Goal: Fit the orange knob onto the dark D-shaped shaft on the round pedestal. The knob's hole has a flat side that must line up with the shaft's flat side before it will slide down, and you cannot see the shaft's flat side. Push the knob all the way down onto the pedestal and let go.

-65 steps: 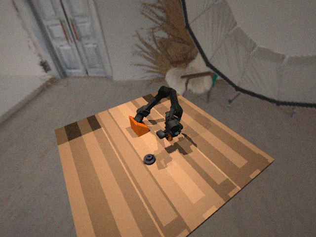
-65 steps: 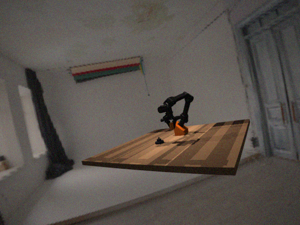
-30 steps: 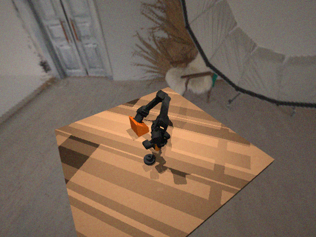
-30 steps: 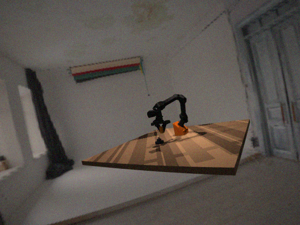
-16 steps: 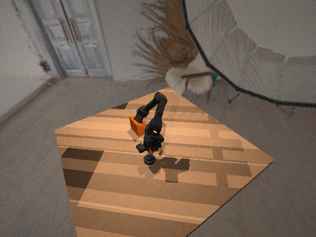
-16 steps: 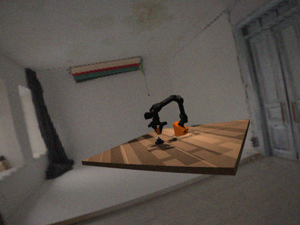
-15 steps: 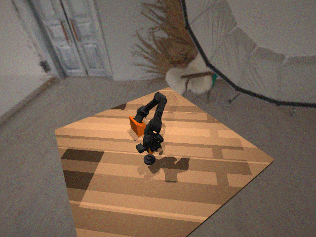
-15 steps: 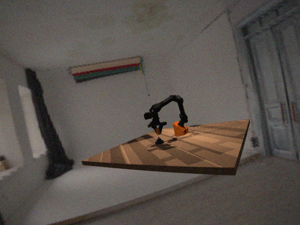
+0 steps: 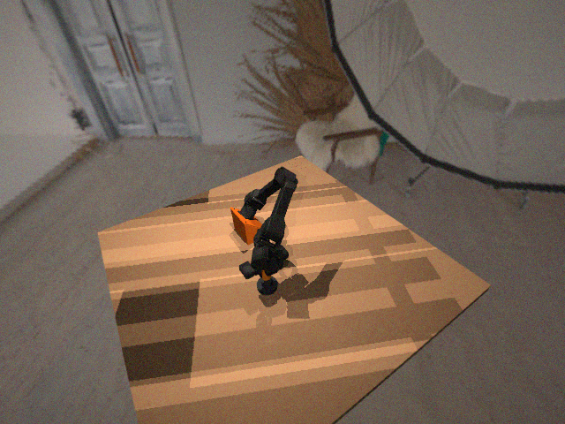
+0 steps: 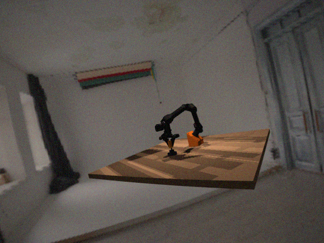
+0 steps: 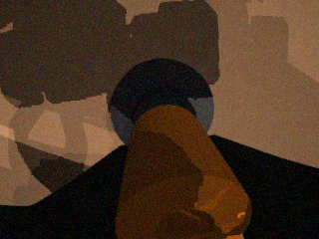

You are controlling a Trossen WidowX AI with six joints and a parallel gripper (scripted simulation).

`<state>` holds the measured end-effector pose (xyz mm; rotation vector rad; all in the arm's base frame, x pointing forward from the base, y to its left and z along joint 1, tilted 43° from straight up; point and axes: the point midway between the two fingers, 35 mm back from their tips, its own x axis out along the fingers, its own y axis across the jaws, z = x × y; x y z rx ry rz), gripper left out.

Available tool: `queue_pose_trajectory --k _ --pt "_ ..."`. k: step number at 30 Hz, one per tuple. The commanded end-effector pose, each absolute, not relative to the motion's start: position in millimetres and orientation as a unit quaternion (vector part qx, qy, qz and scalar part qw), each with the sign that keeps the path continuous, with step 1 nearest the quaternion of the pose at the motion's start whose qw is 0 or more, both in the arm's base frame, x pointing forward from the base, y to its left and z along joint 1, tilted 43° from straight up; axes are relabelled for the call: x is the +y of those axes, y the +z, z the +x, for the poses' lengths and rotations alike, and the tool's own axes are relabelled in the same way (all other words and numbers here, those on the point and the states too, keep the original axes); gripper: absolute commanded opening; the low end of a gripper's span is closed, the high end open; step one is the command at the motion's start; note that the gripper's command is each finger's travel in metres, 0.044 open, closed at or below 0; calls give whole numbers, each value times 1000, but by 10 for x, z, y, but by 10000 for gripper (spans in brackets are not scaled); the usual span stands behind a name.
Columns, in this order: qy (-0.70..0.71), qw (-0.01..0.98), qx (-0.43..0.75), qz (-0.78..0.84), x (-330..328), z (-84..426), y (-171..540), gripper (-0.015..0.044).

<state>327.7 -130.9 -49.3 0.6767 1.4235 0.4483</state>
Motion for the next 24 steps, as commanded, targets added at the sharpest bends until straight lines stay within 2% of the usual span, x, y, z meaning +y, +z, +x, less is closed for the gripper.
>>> queue_pose_trajectory --k 1,24 --pt "197 682 634 307 -1261 3278 -567 0" --pt "201 684 633 303 -1271 3297 -569 0"
